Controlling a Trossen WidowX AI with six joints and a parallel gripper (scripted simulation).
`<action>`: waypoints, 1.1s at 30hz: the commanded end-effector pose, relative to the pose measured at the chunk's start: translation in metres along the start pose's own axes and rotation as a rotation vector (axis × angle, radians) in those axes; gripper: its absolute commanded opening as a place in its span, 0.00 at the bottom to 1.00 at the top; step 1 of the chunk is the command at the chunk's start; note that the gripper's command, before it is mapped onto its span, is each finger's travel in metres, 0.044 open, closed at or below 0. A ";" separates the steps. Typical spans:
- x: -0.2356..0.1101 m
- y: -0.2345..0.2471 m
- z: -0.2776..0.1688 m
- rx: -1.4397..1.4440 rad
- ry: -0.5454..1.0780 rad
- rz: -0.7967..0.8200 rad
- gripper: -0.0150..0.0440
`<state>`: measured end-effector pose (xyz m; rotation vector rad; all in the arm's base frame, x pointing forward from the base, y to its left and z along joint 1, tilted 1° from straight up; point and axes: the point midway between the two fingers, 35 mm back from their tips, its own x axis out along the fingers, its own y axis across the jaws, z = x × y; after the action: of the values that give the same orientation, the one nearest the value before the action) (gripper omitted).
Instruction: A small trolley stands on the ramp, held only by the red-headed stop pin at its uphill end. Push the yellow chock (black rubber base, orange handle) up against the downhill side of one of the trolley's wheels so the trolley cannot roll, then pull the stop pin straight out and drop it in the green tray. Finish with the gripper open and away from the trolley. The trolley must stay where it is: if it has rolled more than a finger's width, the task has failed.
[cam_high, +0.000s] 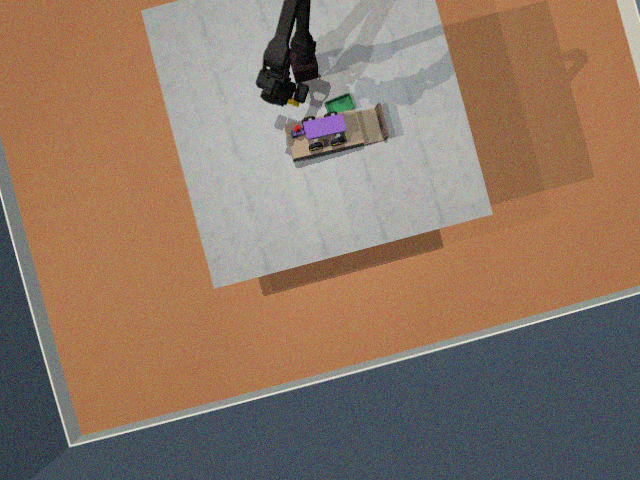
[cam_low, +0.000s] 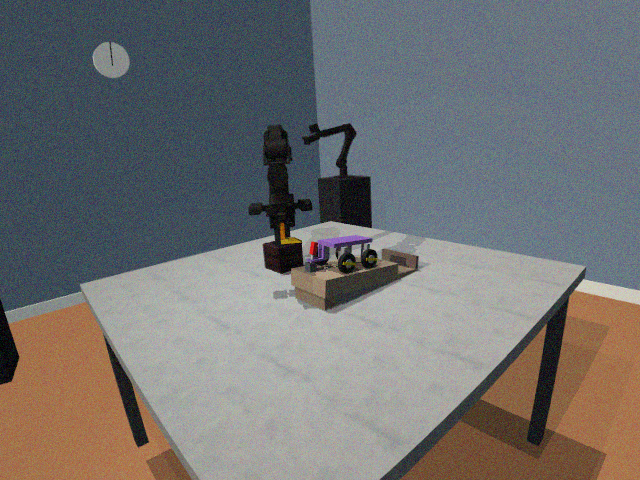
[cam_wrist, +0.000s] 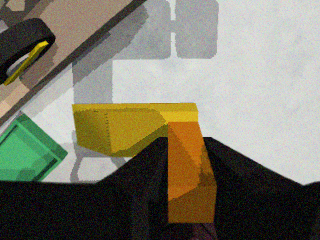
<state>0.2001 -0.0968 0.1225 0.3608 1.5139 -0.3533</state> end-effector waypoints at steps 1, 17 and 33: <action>0.000 0.000 0.000 -0.146 0.000 0.003 0.25; 0.000 0.000 0.000 -0.687 -0.001 0.004 0.25; 0.000 0.000 0.000 -1.140 -0.002 0.004 0.25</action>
<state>0.2001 -0.0969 0.1225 -0.4557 1.4966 0.4427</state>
